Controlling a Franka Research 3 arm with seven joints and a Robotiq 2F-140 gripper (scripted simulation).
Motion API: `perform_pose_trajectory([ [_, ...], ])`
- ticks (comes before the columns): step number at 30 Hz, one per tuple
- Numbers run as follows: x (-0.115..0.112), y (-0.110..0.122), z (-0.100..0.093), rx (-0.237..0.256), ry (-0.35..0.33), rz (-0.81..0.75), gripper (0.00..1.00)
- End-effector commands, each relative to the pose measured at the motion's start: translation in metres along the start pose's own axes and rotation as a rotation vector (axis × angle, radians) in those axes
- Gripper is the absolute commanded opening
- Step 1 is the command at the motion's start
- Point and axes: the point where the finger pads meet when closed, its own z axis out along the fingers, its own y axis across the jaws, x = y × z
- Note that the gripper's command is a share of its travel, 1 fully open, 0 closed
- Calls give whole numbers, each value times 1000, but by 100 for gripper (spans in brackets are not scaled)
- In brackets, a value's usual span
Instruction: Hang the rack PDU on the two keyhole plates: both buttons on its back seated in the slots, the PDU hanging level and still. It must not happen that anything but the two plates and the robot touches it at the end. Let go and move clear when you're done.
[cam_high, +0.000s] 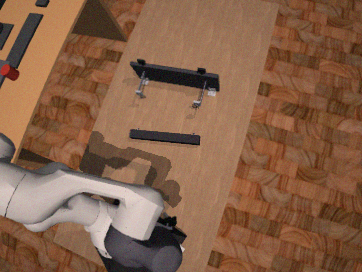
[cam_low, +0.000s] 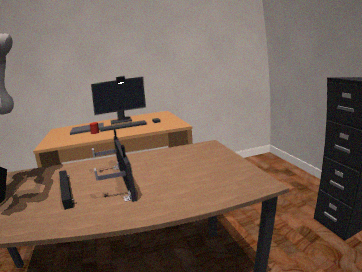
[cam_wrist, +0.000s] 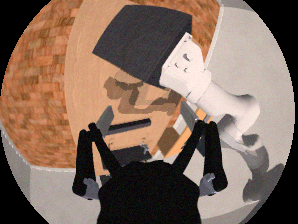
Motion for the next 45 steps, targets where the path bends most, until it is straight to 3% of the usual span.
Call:
perform_pose_trajectory([
  [1,0,0,0,0,0,0,100],
  [18,-1,-1,0,2,1,-4,100],
  [20,-25,-13,-3,32,28,-95,100],
  [22,-76,-33,-3,89,88,-293,100],
  [26,-140,-51,1,131,149,-474,100],
  [29,-140,-51,1,140,156,-506,100],
  [30,-191,-58,11,161,207,-641,100],
  [35,-191,-58,11,173,215,-687,100],
  [36,-241,-60,26,190,268,-830,100],
  [41,-241,-60,26,197,274,-867,100],
  [42,-284,-56,45,210,326,-1010,100],
  [45,-284,-56,45,214,330,-1030,100],
])
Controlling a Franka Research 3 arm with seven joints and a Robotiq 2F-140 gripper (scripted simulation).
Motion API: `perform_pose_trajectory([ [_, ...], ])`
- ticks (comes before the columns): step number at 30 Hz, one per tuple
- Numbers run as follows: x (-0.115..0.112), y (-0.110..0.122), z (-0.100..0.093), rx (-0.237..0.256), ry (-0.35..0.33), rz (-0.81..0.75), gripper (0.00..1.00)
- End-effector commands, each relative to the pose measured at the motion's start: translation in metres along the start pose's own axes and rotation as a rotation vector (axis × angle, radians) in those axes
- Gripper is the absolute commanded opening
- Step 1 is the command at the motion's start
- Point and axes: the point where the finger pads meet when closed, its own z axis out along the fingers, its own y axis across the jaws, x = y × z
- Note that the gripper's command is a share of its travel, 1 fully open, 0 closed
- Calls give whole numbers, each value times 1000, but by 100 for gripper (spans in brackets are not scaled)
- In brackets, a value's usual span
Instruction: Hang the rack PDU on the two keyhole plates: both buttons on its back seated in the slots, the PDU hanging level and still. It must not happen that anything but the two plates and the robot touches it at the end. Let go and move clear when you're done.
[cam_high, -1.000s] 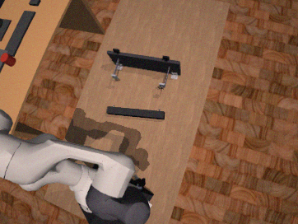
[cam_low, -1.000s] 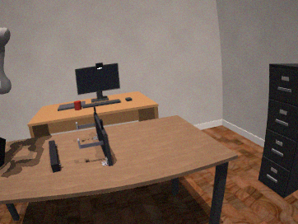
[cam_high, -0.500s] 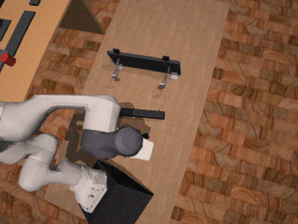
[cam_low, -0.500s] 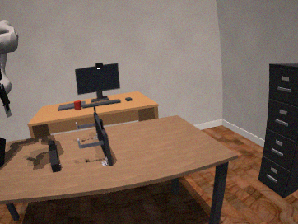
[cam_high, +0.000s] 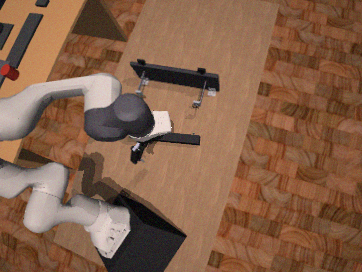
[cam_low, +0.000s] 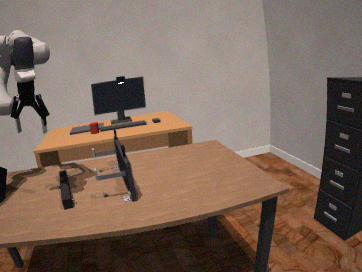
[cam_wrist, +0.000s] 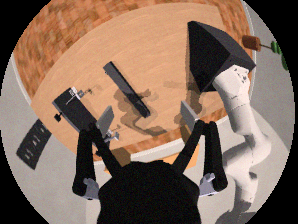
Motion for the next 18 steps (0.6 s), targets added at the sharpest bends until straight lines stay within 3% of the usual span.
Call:
perform_pose_trajectory([
  [1,-5,-16,1,49,20,-160,100],
  [2,-36,-38,10,61,59,-293,100],
  [6,-36,-38,10,62,60,-298,100],
  [7,-59,-52,17,69,89,-399,100],
  [9,-59,-52,17,69,89,-399,100],
  [10,-74,-59,23,73,106,-461,100],
  [18,-81,-62,25,74,115,-492,100],
])
